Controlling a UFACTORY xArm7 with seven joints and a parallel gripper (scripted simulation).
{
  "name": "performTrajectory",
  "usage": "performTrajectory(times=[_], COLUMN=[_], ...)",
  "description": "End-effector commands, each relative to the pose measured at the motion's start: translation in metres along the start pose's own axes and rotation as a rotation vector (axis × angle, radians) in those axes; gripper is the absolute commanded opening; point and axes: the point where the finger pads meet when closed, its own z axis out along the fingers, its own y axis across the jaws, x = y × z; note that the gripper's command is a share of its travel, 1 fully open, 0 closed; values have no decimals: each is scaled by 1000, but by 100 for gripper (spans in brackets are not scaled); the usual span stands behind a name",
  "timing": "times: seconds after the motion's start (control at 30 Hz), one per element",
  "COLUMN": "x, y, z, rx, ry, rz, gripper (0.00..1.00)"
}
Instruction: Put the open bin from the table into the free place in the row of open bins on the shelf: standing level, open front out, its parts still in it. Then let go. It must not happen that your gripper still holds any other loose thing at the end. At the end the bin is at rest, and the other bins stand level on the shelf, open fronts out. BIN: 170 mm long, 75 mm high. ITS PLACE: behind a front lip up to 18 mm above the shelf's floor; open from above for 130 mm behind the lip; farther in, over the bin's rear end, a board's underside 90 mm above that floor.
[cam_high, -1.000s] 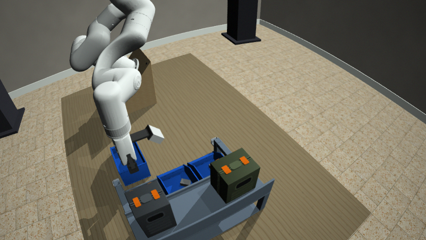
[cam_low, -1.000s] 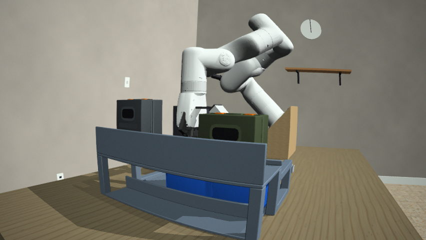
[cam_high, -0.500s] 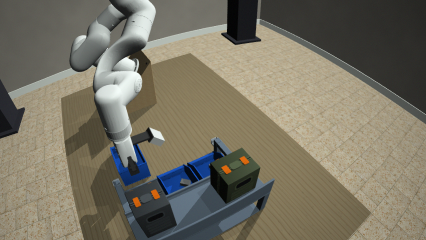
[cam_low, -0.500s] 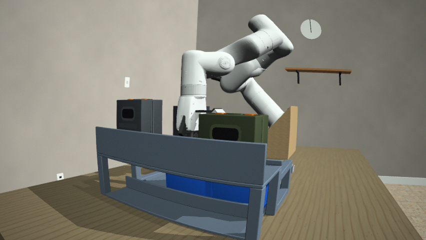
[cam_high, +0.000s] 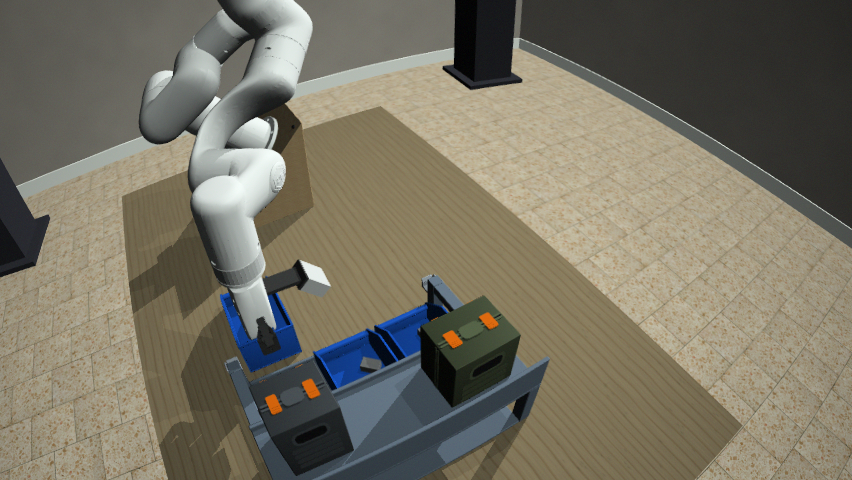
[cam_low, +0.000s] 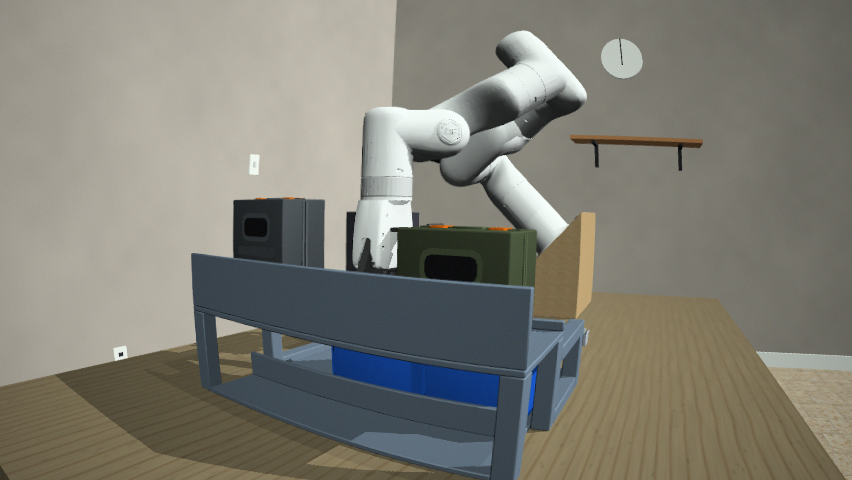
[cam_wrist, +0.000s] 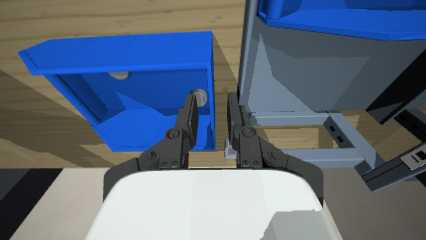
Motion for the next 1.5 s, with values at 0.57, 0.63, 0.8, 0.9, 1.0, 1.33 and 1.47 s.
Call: performTrajectory(times=[0.57, 0.63, 0.8, 0.9, 1.0, 1.33, 1.47], x=[0, 0, 0, 0, 0, 0, 0], y=[1, 1, 1, 1, 1, 1, 1], z=[0, 0, 0, 0, 0, 0, 0], rx=[-5, -5, -5, -5, -5, -5, -5], ry=[0, 0, 0, 0, 0, 0, 0], rz=[0, 0, 0, 0, 0, 0, 0], gripper=[33, 33, 0, 0, 0, 0, 0])
